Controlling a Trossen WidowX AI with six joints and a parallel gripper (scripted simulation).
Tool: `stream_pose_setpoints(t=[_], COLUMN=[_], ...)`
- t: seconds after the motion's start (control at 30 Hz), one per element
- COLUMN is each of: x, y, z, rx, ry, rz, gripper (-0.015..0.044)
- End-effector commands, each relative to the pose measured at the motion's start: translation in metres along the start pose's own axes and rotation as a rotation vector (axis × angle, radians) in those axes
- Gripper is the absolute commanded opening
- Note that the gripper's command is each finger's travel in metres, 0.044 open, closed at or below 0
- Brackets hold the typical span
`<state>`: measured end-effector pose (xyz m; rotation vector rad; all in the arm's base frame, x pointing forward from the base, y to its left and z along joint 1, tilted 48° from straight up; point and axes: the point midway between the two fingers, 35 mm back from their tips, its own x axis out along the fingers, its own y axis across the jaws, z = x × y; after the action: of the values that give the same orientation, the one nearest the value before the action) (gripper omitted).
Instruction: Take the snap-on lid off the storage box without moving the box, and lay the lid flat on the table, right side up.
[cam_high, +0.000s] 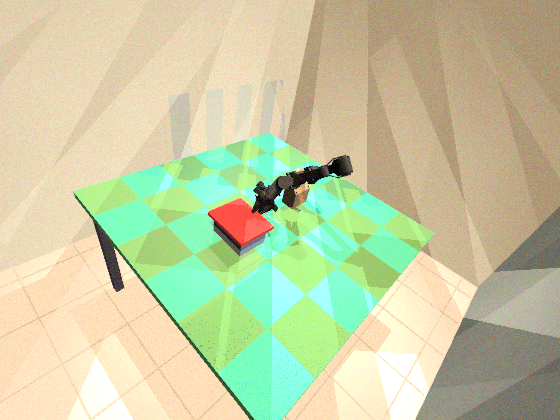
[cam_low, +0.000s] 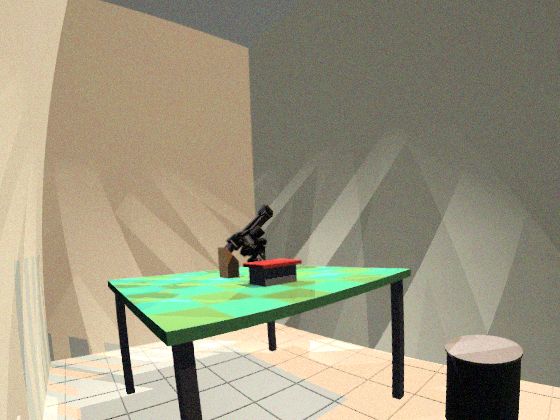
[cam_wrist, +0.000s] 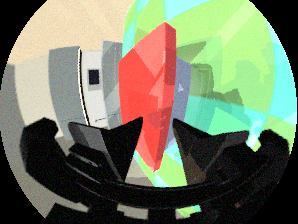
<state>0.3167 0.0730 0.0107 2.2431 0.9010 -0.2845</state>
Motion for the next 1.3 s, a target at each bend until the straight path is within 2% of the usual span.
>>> stream_pose_setpoints(t=[0.0,0.3,0.43,1.27], x=[0.0023,0.0023,0.0023,-0.0015], y=[-0.0001,-0.0001,-0.0001,0.0029], z=[-0.0001,-0.0001,-0.0001,-0.0003], rx=[0.005,0.005,0.005,0.0], ry=[-0.001,-0.001,-0.001,0.001], rz=[0.001,0.001,0.001,-0.001], gripper=[0.015,0.009,0.0,0.0])
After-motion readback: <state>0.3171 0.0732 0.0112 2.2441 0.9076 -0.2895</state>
